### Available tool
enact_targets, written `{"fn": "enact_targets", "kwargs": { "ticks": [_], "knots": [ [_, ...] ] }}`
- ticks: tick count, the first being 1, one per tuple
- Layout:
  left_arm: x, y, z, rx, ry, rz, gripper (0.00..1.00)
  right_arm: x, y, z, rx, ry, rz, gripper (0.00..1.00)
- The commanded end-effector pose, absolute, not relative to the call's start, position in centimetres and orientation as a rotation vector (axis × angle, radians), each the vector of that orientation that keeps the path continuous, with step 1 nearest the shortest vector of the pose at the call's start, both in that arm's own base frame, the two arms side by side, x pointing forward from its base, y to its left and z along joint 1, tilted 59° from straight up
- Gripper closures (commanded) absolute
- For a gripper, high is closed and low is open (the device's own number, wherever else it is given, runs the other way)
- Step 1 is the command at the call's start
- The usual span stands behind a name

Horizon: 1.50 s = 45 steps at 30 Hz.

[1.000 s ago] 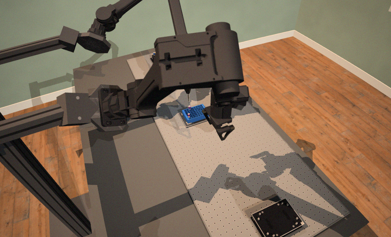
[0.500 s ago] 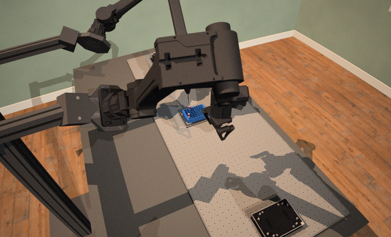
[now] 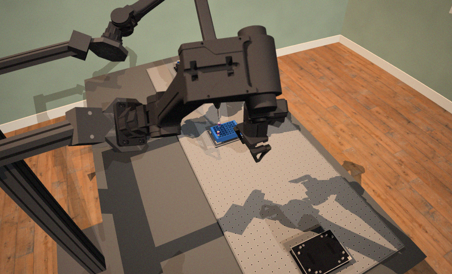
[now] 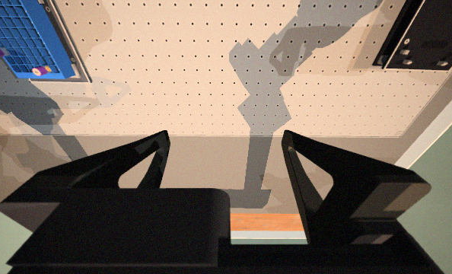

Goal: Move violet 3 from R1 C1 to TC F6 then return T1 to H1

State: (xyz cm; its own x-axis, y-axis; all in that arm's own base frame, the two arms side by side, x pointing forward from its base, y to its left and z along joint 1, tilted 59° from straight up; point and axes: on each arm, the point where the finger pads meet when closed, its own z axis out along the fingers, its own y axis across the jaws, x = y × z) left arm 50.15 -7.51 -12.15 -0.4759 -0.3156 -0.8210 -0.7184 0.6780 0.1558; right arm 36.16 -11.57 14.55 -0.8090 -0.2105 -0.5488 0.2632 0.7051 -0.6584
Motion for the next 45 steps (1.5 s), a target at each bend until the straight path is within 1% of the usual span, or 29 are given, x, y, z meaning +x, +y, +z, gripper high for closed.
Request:
{"fn": "enact_targets", "kwargs": {
  "ticks": [1,37,45],
  "knots": [
    [50.1,-6.0,-13.0,-0.810,2.083,0.659,0.93,36.9,-11.4,15.9,0.071,2.261,-1.000,0.00],
    [49.4,-5.9,-13.1,-0.822,2.084,0.667,0.93,36.9,-11.4,15.9,0.071,2.261,-1.000,0.00],
    [49.5,-8.1,-11.4,-0.799,2.073,0.627,0.93,36.9,-11.4,15.9,0.071,2.261,-1.000,0.00]
  ]
}}
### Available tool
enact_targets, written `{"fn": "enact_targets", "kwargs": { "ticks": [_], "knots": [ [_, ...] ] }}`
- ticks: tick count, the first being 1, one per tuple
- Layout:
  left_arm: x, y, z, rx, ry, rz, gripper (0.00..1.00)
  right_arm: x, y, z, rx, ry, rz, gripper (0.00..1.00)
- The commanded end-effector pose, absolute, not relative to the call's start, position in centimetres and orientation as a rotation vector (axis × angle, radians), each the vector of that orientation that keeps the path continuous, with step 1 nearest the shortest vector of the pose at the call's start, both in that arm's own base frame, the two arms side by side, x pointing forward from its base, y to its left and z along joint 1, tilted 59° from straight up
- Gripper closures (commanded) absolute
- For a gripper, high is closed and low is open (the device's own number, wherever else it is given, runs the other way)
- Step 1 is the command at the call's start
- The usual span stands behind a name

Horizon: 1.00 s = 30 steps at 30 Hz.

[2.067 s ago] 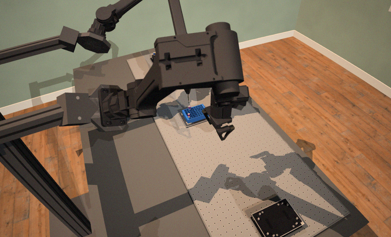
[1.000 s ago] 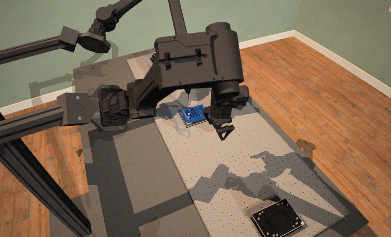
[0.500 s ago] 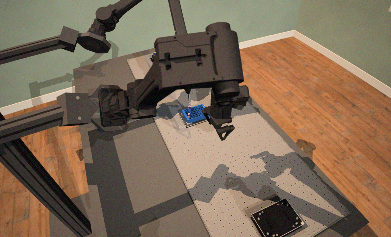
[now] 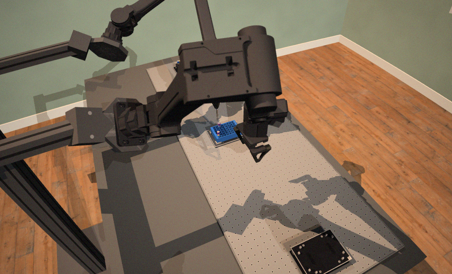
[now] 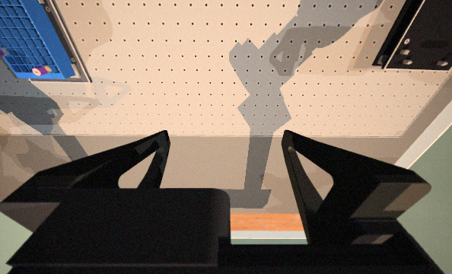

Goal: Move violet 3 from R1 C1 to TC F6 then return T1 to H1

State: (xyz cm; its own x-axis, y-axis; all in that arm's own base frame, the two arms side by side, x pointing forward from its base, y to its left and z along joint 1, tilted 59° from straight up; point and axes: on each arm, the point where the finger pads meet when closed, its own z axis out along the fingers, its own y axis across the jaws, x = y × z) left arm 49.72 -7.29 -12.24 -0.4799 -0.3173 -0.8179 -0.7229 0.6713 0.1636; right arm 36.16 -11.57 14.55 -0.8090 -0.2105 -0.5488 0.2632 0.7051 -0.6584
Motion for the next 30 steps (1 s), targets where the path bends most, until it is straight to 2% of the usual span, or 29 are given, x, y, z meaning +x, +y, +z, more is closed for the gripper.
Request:
{"fn": "enact_targets", "kwargs": {
  "ticks": [1,8,30],
  "knots": [
    [49.5,-8.6,-11.3,-0.790,2.075,0.621,0.93,36.9,-11.4,15.9,0.071,2.261,-1.000,0.00],
    [49.2,-8.0,-11.7,-0.801,2.078,0.638,0.93,36.9,-11.4,15.9,0.071,2.261,-1.000,0.00],
    [49.2,-4.8,-8.7,-0.268,2.311,0.925,0.93,36.9,-11.4,15.9,0.071,2.261,-1.000,0.00]
  ]
}}
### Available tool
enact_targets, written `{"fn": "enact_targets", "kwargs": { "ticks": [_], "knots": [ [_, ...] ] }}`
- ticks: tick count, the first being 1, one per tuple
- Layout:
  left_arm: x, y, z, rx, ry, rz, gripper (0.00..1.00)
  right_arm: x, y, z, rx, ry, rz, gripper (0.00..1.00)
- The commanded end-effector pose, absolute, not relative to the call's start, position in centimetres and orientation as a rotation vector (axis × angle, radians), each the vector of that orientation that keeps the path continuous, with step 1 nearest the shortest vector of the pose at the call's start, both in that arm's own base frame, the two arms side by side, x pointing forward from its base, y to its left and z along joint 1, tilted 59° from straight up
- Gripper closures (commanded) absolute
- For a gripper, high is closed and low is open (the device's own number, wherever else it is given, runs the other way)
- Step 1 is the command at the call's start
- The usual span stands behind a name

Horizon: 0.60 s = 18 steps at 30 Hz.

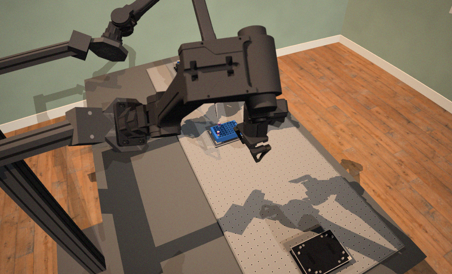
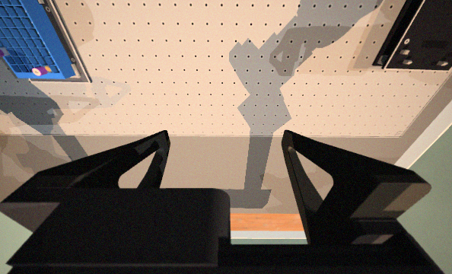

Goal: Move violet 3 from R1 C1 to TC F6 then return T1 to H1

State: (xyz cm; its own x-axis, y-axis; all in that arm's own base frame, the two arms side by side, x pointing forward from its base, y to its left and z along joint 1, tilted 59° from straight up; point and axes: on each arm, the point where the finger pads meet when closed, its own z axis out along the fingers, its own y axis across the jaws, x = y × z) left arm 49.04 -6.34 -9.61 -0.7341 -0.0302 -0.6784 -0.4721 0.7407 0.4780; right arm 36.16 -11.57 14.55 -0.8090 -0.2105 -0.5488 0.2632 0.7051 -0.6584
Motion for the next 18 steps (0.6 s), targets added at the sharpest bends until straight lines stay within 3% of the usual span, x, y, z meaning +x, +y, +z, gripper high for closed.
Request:
{"fn": "enact_targets", "kwargs": {
  "ticks": [1,18],
  "knots": [
    [49.2,-4.7,-8.6,-0.238,2.321,0.940,0.93,36.9,-11.4,15.9,0.071,2.261,-1.000,0.00],
    [48.7,-3.0,-6.7,-0.005,2.375,1.069,0.93,36.9,-11.4,15.9,0.071,2.261,-1.000,0.00]
  ]
}}
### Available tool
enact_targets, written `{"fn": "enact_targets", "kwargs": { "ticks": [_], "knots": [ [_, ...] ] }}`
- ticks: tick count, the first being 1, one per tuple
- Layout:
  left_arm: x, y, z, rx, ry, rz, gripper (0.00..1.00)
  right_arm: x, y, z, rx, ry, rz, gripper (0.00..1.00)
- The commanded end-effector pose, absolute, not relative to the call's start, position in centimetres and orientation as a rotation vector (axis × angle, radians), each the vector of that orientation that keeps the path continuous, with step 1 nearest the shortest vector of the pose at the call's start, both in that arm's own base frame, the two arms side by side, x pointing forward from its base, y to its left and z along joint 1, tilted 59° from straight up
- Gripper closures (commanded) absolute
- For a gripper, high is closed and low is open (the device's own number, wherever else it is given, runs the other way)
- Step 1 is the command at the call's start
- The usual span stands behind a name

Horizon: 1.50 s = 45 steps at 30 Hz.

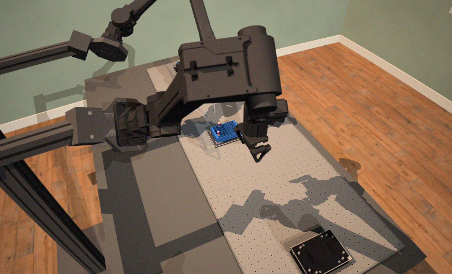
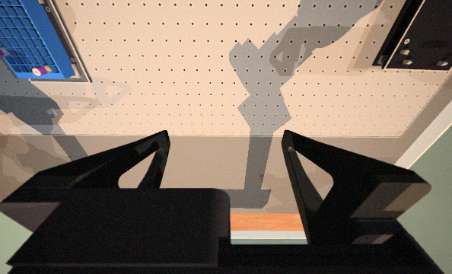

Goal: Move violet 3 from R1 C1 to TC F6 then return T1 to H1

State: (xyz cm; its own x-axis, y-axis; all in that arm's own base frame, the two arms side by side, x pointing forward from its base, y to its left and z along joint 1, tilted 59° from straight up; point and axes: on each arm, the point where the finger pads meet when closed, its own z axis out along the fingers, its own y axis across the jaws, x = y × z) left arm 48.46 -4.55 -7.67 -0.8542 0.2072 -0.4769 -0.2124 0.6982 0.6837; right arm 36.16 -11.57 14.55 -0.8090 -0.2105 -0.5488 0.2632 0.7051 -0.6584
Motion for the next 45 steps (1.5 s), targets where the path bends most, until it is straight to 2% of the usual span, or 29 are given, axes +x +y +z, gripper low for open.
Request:
{"fn": "enact_targets", "kwargs": {
  "ticks": [1,45],
  "knots": [
    [48.7,-2.9,-6.6,-0.006,2.375,1.071,0.93,36.9,-11.4,15.9,0.071,2.261,-1.000,0.00],
    [47.6,1.2,-2.0,-0.014,2.367,1.090,0.93,36.9,-11.4,15.9,0.071,2.261,-1.000,0.00]
  ]
}}
